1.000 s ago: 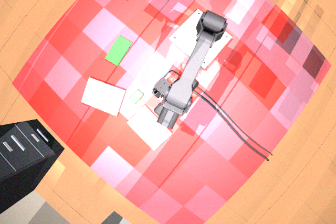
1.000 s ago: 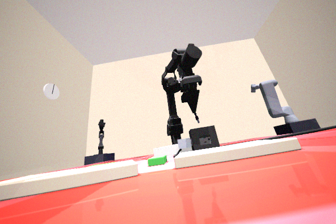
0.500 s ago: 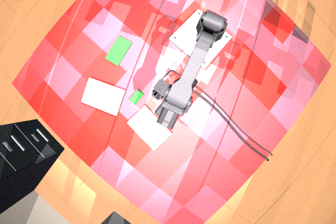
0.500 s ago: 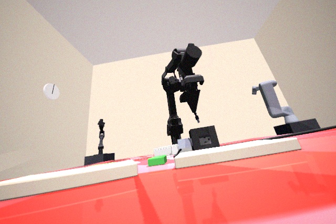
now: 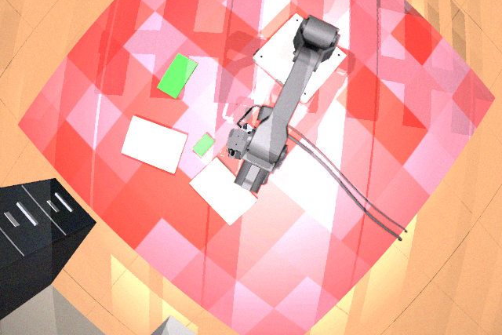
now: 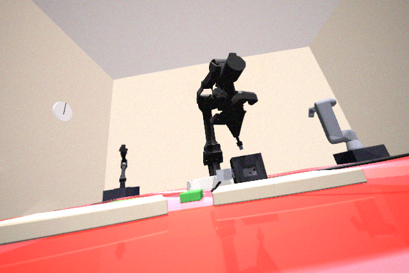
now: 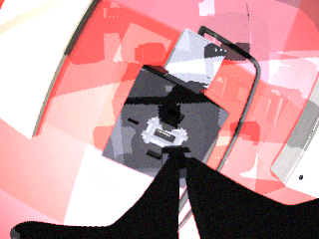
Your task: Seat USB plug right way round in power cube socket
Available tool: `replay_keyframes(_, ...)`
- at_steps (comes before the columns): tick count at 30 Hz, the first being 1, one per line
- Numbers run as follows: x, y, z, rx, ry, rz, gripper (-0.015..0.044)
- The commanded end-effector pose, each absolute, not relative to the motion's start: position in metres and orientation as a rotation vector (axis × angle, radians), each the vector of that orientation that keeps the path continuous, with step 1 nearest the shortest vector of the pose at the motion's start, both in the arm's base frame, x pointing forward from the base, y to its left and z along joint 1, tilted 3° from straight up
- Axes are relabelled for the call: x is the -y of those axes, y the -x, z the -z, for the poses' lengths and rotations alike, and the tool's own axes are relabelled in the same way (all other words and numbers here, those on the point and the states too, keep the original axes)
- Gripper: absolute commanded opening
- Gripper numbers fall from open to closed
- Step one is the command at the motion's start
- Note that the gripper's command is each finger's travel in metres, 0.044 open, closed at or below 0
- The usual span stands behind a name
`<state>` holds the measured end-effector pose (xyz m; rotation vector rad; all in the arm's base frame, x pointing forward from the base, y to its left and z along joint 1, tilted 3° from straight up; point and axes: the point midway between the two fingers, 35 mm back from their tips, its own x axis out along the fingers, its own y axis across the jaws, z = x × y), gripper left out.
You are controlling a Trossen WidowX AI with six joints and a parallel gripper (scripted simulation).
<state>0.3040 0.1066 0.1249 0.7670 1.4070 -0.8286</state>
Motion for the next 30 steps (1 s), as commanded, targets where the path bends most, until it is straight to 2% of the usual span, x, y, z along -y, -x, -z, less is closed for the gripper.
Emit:
replay_keyframes(1, -0.1066, -0.3038, -0.1248, -1.434, -0.701, 0.764, 0.0000)
replay_keyframes(30, -0.1066, -0.3038, -0.1249, -1.572, -0.111, 0.173, 0.0000)
